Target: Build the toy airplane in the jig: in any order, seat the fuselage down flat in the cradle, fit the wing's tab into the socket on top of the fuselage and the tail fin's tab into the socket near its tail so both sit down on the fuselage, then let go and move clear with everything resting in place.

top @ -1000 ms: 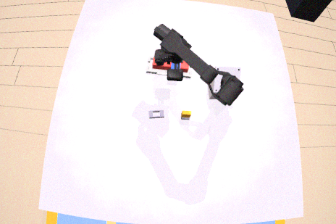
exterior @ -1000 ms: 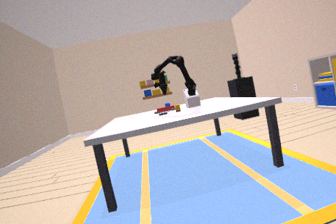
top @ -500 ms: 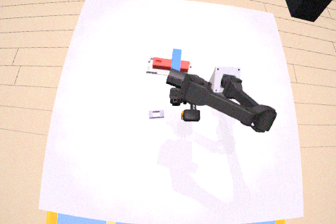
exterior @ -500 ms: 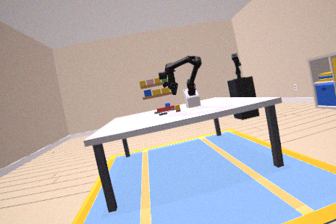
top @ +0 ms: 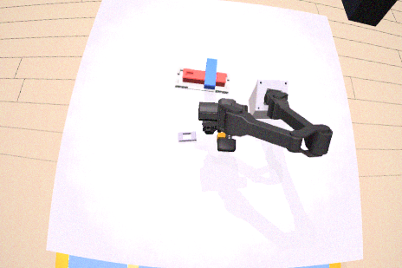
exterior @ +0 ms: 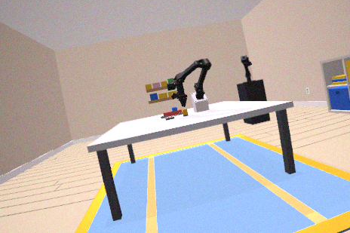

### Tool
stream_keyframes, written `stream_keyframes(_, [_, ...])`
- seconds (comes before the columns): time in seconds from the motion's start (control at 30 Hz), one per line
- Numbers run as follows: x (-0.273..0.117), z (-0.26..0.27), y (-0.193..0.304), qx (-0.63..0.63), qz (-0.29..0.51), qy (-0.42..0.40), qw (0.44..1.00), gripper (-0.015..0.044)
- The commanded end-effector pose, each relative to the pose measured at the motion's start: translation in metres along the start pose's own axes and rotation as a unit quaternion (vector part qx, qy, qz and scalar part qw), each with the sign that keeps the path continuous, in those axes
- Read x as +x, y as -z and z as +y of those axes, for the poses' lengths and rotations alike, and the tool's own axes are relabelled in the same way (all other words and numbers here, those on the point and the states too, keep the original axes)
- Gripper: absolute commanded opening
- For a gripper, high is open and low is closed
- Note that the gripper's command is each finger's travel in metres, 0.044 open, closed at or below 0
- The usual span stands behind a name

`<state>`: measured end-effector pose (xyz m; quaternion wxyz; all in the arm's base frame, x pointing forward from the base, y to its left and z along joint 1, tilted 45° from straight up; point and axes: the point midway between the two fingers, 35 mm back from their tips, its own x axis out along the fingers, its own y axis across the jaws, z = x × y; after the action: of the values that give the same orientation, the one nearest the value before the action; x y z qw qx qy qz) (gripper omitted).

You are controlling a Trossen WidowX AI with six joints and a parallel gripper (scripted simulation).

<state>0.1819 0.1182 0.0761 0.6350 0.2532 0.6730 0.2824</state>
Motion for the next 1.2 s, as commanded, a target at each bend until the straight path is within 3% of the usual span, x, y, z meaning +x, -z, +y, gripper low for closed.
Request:
stream_keyframes(0.0, [0.007, 0.000, 0.003, 0.003, 0.002, -0.002, 1.000, 0.0440])
stream_keyframes(1.17, [0.060, 0.000, 0.003, 0.003, 0.002, -0.003, 1.000, 0.0440])
